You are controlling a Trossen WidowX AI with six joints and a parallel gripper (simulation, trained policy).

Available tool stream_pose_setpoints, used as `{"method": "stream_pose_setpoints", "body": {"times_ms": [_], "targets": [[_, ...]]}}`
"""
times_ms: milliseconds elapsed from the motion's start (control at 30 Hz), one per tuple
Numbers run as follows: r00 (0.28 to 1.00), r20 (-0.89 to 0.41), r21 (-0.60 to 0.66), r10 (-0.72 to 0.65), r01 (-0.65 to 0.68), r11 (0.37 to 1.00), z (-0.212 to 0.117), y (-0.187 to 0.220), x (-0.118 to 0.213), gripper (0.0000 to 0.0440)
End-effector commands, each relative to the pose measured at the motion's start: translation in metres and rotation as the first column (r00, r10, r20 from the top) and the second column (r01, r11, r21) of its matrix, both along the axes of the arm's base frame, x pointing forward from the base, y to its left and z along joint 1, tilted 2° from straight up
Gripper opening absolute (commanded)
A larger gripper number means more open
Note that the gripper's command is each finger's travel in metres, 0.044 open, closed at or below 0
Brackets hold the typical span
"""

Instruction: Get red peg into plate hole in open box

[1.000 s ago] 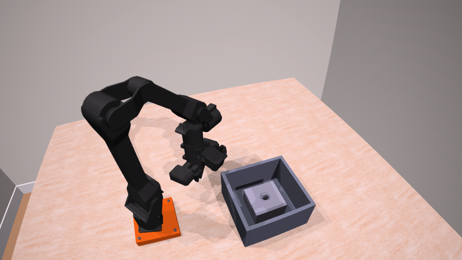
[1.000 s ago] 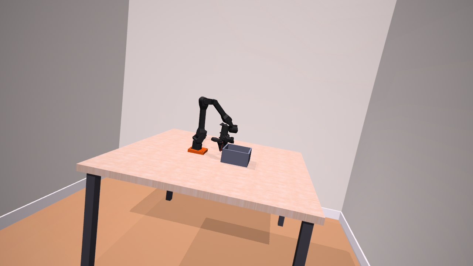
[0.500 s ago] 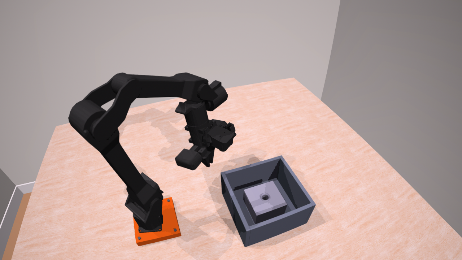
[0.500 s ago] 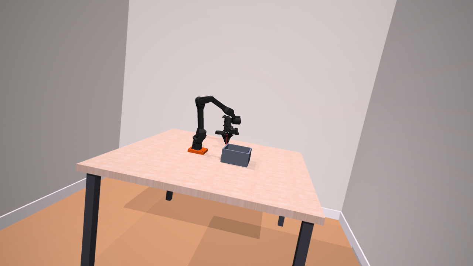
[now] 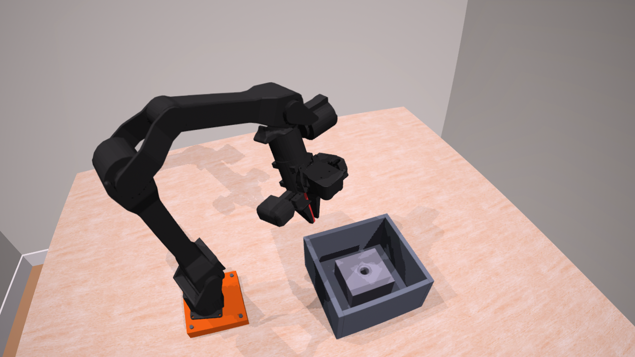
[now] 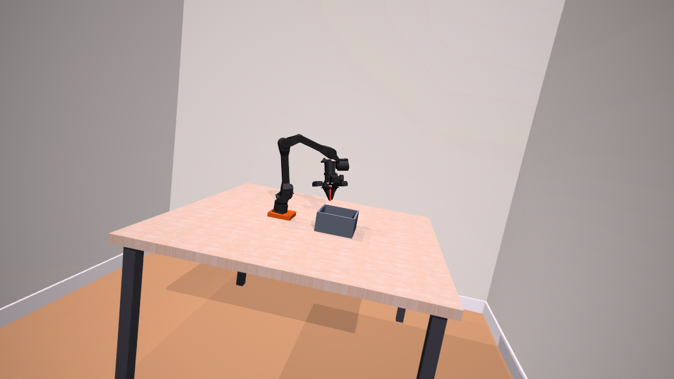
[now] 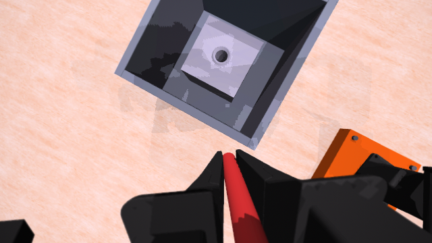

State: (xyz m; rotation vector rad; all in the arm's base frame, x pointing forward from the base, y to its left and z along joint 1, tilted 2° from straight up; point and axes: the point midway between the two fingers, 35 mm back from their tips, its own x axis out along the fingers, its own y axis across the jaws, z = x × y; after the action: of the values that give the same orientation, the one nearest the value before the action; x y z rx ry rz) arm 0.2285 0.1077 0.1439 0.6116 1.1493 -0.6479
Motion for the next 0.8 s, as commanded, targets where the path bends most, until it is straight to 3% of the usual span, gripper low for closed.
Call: {"method": "stream_pose_setpoints", "body": {"times_ms": [0, 400, 767], "targets": [[0.999, 0.025, -0.014, -0.040, 0.040, 0.999, 0.005, -0.012, 0.014, 0.0000], [0.992, 0.062, -0.046, -0.108, 0.111, 0.993, 0.001, -0.053, 0.056, 0.0000], [0.996, 0.027, -0.060, -0.081, 0.082, 0.995, -0.020, -0.087, 0.082, 0.0002]]}}
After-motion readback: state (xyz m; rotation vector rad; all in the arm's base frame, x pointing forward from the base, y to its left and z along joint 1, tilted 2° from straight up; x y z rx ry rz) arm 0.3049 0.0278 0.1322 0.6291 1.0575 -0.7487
